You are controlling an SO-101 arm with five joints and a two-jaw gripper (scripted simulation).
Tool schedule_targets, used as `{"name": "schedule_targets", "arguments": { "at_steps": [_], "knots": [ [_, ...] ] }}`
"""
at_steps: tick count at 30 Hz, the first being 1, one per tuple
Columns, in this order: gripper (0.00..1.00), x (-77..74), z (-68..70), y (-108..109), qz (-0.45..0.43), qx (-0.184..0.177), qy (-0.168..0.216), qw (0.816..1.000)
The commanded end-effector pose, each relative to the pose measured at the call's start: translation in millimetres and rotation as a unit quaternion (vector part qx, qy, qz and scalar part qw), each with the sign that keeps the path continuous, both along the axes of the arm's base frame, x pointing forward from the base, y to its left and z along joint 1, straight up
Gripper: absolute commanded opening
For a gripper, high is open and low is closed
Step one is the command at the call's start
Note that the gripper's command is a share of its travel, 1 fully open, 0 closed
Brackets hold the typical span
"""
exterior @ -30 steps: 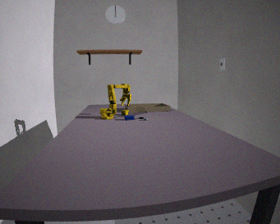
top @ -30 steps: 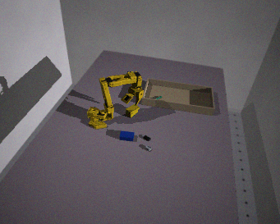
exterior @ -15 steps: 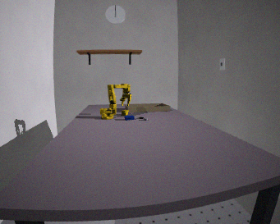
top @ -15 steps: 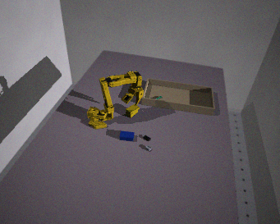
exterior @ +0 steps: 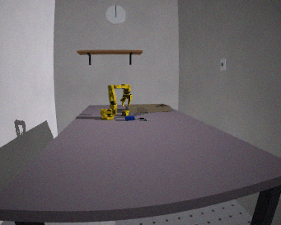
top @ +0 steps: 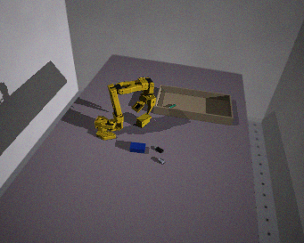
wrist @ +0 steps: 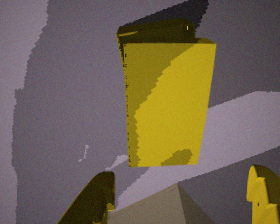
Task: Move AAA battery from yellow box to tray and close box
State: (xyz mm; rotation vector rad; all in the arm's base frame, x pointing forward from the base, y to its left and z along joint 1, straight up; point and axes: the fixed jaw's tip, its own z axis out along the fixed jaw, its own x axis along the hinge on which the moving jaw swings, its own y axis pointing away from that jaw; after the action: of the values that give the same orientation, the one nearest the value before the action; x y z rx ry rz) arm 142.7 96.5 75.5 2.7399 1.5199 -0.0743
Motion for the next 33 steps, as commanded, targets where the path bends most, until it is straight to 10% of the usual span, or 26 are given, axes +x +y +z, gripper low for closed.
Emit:
{"name": "schedule_targets", "arguments": {
  "at_steps": [1,33],
  "knots": [
    [0.28,3.7,7.8,1.3,-0.004,0.015,-0.019,1.0],
    [0.28,2.4,4.8,0.1,-0.004,0.015,-0.019,1.0]
  ]
}}
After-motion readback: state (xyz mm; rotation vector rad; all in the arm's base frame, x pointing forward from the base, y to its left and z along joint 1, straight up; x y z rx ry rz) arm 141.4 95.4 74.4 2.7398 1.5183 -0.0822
